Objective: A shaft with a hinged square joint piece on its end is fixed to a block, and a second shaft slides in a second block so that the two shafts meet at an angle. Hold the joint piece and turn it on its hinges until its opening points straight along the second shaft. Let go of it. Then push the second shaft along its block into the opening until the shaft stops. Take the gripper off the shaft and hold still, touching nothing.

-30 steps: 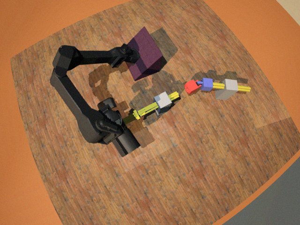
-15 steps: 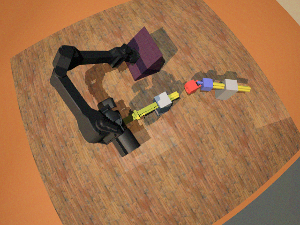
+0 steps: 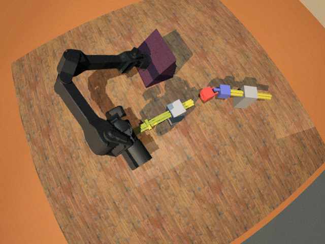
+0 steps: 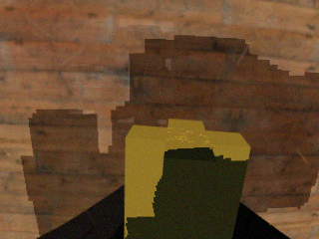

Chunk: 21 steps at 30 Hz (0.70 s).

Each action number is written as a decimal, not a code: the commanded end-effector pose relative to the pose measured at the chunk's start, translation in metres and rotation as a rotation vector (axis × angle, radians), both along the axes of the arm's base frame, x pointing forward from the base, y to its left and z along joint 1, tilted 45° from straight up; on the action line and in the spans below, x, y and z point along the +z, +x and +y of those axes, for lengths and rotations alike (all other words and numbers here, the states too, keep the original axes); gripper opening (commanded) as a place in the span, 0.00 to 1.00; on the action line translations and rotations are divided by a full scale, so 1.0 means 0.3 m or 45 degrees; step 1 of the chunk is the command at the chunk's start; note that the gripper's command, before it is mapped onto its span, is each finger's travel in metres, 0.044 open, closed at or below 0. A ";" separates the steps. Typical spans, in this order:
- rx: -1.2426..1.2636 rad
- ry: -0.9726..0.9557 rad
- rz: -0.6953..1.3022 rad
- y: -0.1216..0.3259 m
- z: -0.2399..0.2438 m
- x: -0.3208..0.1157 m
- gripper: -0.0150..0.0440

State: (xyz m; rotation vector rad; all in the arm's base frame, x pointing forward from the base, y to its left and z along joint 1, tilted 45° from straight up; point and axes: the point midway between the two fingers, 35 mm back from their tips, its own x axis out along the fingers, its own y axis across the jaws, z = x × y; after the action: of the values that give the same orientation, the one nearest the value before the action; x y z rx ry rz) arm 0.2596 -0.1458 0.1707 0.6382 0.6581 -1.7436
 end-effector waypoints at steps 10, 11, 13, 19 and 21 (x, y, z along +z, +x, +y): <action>0.000 0.000 0.000 0.000 0.000 0.000 0.37; 0.000 0.000 0.000 0.000 0.000 0.000 0.37; 0.000 0.000 0.000 0.000 0.000 0.000 0.37; 0.000 0.000 0.000 0.000 0.000 0.000 0.36; 0.000 0.000 0.000 0.000 0.000 0.000 0.33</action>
State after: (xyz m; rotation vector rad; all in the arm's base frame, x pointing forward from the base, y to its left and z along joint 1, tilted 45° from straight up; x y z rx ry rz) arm 0.2596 -0.1458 0.1707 0.6382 0.6581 -1.7436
